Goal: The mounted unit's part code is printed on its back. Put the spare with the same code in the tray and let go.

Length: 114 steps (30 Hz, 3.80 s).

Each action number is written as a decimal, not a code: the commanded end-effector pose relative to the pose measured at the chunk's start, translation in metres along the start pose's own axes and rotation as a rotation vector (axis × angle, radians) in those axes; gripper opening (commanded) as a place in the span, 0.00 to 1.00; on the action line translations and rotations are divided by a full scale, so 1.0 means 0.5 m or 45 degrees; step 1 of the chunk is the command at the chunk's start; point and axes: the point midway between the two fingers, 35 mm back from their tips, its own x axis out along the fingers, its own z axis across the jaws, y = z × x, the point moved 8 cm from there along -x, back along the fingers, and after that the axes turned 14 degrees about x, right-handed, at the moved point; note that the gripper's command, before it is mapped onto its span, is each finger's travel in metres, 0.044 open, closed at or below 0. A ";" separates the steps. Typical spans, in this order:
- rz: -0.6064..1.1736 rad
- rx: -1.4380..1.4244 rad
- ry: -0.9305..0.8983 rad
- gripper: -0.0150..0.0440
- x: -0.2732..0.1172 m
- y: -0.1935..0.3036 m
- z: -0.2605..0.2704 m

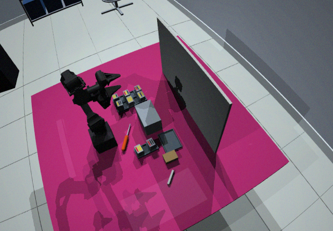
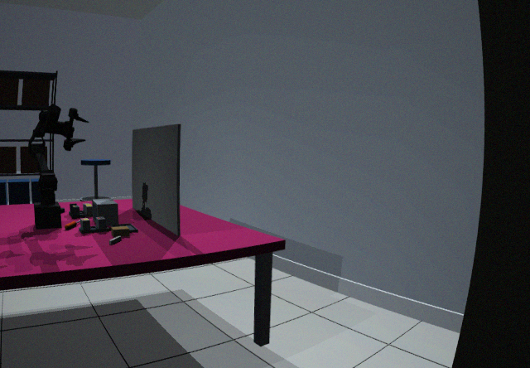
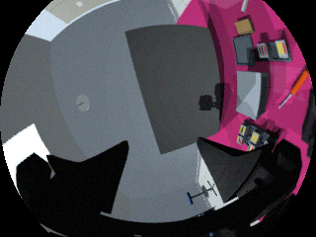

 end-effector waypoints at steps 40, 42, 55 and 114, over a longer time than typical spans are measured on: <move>0.697 -1.690 1.907 1.00 0.591 -0.095 -0.148; 0.697 -1.690 1.907 1.00 0.591 -0.095 -0.148; 0.698 -1.692 1.906 1.00 0.606 -0.150 -0.254; 2.490 -3.046 1.084 0.76 0.404 0.260 -0.587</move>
